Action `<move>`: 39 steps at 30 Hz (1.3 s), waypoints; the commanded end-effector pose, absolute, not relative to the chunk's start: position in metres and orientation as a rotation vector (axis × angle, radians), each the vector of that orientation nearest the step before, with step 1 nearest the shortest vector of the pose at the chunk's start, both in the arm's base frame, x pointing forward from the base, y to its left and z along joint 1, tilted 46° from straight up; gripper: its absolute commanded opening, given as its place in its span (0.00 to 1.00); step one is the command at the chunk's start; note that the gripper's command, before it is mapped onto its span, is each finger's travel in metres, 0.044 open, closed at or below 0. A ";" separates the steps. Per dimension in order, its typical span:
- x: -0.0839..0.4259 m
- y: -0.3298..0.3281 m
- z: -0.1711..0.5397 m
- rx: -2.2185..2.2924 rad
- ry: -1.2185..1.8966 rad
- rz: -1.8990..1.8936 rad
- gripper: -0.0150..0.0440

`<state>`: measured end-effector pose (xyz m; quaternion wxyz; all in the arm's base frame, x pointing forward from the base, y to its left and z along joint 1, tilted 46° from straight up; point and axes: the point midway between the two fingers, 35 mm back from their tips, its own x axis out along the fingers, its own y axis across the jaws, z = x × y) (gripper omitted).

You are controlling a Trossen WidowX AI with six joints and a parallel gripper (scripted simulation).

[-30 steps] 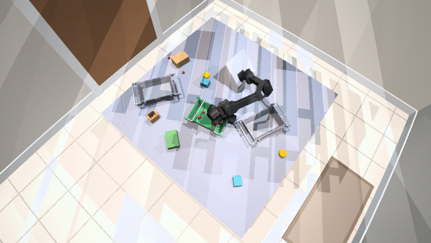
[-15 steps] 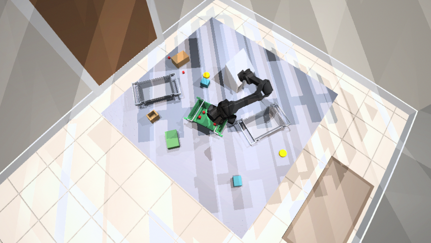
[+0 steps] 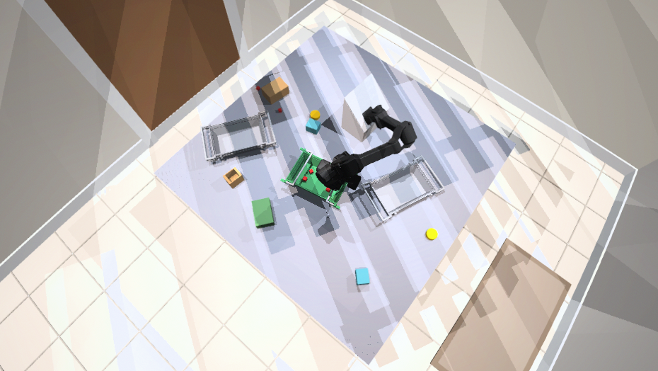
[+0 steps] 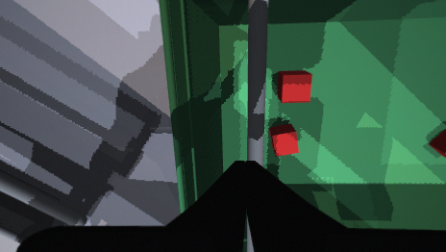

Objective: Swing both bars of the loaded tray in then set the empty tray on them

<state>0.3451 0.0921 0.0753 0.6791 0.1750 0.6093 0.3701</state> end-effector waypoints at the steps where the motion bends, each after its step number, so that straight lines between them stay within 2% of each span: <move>1: 0.345 0.092 0.075 0.393 1.368 0.831 0.25; 16: 0.345 0.092 0.075 0.393 1.368 0.831 0.25; 24: 0.346 0.087 0.080 0.392 1.369 0.830 0.61; 32: 0.346 0.028 0.137 0.391 1.371 0.829 0.97; 33: 0.345 0.052 0.117 0.397 1.385 0.830 1.00; 39: 0.299 0.105 0.152 0.478 1.462 0.703 1.00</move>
